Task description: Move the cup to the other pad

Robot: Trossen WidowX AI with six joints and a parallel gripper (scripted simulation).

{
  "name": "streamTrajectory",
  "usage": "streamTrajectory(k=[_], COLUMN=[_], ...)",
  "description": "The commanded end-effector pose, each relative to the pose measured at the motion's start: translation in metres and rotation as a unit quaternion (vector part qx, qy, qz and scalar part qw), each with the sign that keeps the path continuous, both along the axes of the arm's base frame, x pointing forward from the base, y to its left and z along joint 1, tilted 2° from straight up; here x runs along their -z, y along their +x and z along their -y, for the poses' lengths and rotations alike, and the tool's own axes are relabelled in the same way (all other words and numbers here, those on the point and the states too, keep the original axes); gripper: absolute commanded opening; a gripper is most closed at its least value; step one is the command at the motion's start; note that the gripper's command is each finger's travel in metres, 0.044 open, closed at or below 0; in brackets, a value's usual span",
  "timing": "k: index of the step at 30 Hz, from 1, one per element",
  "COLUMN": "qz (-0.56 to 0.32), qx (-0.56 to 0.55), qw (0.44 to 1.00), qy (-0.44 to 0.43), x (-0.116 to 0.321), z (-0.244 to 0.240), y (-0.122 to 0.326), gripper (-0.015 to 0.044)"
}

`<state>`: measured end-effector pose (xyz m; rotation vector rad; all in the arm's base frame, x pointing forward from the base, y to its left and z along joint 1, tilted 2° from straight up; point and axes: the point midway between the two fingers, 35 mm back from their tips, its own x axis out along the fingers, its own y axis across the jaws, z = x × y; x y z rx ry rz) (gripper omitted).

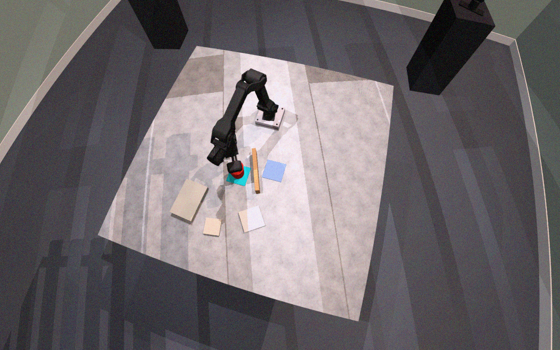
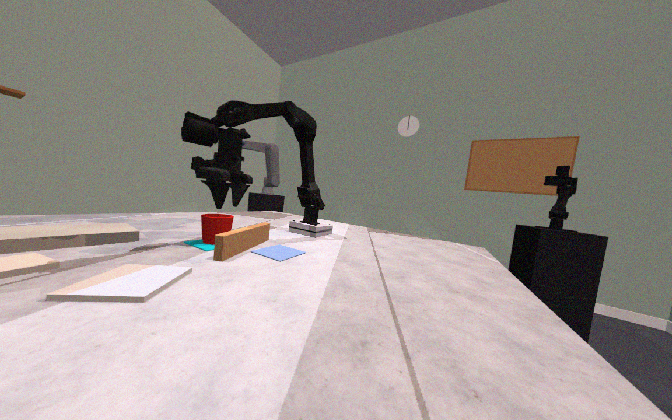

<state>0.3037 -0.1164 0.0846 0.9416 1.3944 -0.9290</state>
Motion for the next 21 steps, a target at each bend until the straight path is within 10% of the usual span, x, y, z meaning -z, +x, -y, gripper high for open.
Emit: streamTrajectory(k=[1,21], qz=[0.007,0.006], qx=[-0.001,0.0], qw=[1.0,1.0], qy=[-0.003,-0.002], x=[-0.015,-0.055], z=[0.001,0.0], y=[0.003,0.0], gripper=[0.044,0.044])
